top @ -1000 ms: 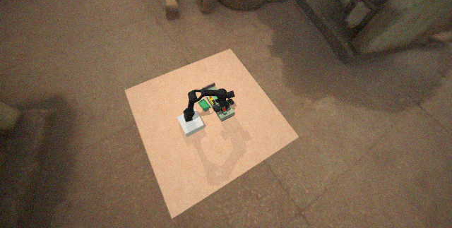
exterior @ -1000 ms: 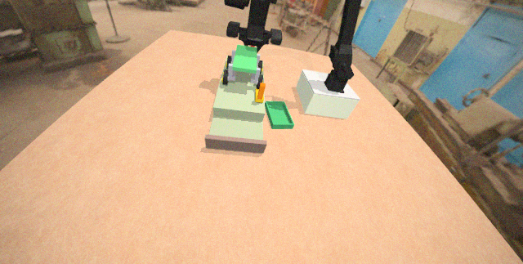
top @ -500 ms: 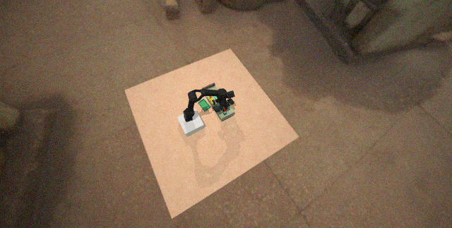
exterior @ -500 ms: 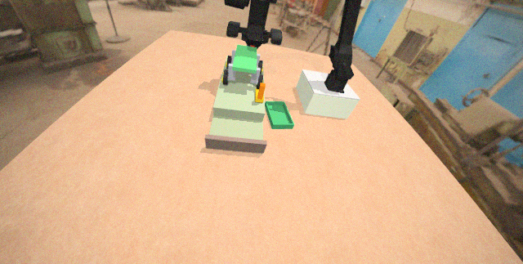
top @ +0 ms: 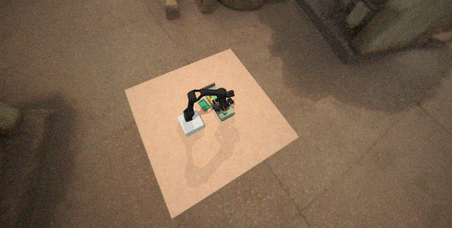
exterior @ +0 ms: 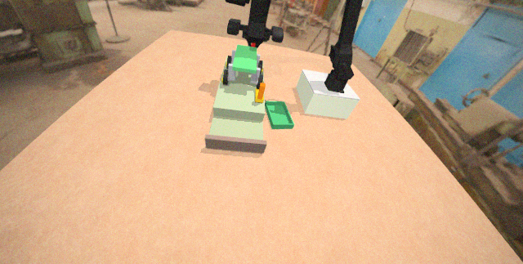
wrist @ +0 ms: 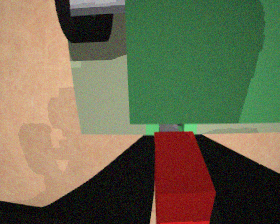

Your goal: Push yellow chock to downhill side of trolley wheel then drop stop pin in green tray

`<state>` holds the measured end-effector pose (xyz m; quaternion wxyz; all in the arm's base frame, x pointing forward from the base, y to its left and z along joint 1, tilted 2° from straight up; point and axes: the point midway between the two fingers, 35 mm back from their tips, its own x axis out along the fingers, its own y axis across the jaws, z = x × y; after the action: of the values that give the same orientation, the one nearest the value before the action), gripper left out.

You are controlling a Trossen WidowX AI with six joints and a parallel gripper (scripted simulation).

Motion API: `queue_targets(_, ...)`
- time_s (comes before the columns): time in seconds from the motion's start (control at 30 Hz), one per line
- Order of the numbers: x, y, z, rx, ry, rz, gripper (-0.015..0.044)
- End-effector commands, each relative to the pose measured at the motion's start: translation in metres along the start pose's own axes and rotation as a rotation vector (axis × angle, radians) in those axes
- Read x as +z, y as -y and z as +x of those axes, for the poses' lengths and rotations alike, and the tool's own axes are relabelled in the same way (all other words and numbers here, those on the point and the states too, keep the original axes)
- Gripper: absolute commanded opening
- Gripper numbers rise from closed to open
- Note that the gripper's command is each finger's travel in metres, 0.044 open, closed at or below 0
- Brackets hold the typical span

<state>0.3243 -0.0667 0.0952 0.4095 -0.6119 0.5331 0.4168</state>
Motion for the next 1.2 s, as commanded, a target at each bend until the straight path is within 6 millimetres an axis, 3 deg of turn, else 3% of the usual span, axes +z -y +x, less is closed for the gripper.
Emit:
queue_targets(0.0, -0.001, 0.0, -0.005, -0.003, -0.002, 0.003, 0.0)
queue_targets(1.17, -0.004, 0.0, -0.028, -0.003, -0.001, 0.003, 0.0)
